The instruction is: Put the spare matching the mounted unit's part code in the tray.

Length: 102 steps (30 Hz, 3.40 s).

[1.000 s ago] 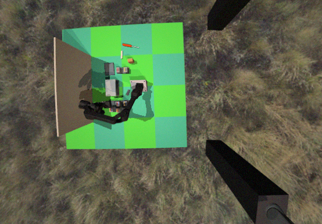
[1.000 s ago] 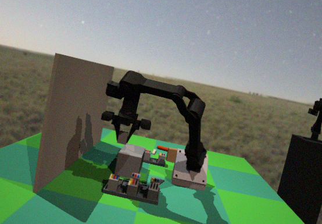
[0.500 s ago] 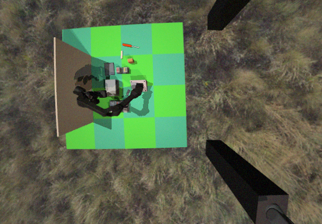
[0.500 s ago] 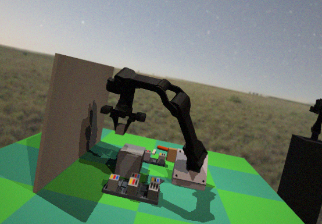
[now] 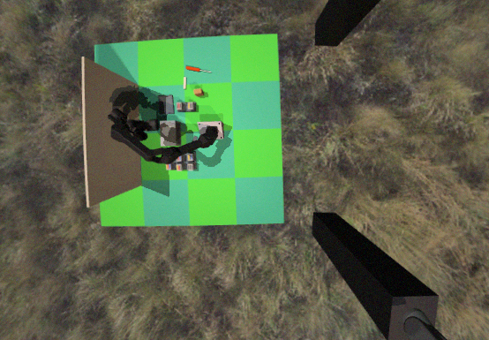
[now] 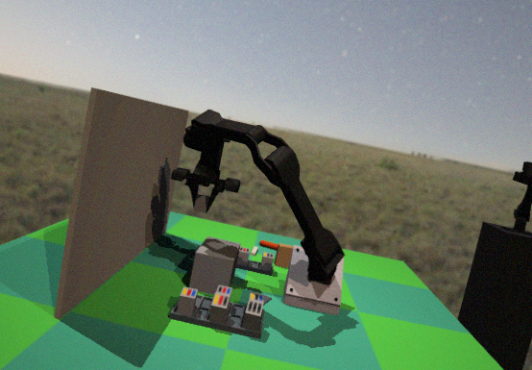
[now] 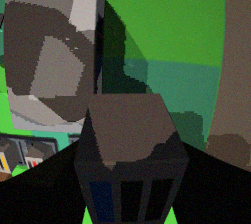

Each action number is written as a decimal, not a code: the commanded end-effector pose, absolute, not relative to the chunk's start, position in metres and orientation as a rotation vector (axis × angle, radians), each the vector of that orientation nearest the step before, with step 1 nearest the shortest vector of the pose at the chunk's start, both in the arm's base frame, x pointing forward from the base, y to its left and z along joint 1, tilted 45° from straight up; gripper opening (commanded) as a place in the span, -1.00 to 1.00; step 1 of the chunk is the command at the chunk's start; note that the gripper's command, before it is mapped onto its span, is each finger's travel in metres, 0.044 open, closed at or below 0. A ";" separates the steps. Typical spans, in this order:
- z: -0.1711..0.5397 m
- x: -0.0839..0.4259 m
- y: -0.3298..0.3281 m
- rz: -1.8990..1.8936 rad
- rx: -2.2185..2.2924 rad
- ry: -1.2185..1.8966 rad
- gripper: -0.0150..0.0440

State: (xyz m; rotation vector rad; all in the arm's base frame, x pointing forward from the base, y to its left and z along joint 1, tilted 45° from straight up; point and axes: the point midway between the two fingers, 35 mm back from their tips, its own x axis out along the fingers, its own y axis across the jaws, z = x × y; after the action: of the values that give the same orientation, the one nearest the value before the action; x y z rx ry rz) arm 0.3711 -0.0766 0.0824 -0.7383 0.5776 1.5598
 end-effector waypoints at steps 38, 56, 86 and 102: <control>-0.046 0.353 -0.183 1.580 -0.747 0.524 -0.49; -0.057 0.355 -0.175 1.580 -0.748 0.524 -0.49; -0.075 0.358 -0.160 1.579 -0.749 0.524 -0.49; -0.084 0.358 -0.152 1.579 -0.749 0.524 -0.49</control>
State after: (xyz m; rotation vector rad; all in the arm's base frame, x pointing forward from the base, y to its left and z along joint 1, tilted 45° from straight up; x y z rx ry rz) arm 0.3577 -0.1531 -0.0826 -0.7548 0.5250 1.5841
